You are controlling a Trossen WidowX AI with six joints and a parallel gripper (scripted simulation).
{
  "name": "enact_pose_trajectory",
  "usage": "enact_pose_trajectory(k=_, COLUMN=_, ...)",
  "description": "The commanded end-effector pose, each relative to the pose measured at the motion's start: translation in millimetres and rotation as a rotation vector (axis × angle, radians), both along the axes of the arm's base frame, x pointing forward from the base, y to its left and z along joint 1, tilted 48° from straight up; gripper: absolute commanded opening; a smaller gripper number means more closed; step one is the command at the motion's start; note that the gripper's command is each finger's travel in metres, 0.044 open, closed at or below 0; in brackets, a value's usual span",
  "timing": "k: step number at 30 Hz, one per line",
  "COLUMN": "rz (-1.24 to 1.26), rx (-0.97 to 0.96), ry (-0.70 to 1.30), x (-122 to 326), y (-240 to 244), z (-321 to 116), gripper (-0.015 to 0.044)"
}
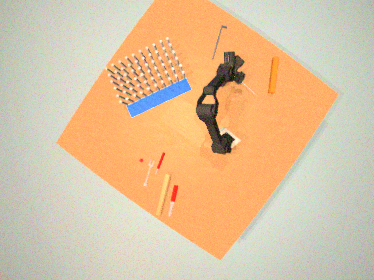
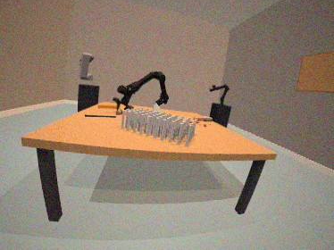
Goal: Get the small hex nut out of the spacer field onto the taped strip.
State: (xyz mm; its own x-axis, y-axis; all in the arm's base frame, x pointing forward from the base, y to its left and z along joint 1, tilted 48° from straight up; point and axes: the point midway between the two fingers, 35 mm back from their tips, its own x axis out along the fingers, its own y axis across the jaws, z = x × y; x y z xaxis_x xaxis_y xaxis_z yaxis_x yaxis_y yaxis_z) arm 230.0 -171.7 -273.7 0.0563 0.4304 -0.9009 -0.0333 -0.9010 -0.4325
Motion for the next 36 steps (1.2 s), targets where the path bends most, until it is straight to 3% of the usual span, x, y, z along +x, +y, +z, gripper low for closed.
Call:
enact_pose_trajectory(k=1, rz=0.0, rx=0.002, ry=0.001, x=-3.5, y=6.1, z=-1.4, gripper=0.0)
enact_pose_trajectory(k=36, rz=0.003, rx=-0.089, ry=-0.078, x=-3.7, y=6.4, z=-1.6, gripper=0.0)
